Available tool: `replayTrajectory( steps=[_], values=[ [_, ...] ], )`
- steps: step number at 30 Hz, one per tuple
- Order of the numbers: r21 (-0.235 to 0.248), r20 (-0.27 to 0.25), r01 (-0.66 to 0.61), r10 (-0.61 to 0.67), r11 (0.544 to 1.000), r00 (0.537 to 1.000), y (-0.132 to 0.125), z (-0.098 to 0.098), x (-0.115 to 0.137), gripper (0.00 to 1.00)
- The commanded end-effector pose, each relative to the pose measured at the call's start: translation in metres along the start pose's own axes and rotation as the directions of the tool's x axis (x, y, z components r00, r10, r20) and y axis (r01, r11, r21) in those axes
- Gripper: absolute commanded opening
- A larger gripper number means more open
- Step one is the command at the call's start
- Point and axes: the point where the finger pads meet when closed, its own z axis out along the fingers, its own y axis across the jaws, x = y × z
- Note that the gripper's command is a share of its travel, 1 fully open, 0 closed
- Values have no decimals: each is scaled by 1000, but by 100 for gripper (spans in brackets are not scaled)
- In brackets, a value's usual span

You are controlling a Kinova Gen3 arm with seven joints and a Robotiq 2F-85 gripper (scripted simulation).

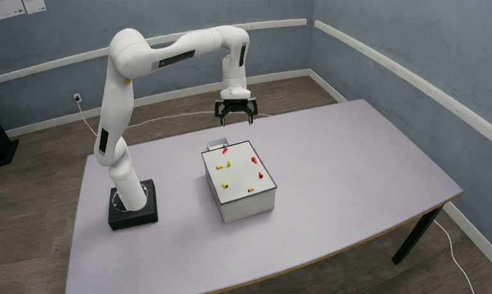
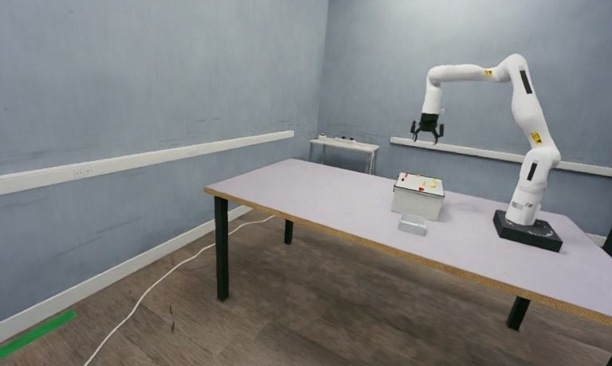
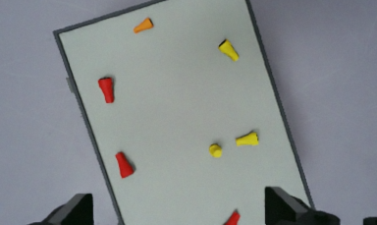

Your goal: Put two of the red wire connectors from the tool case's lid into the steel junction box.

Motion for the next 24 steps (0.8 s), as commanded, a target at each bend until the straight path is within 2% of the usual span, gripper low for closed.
replayTrajectory(
  steps=[1,8,19,20,24],
  values=[
    [4,3,125,-125,992,992,7,4,12,100],
    [8,2,267,-267,964,964,13,7,16,100],
    [8,2,289,-289,957,957,14,8,16,100],
    [8,2,289,-289,957,957,14,8,16,10],
    [8,2,289,-289,957,957,14,8,16,10]
  ],
)
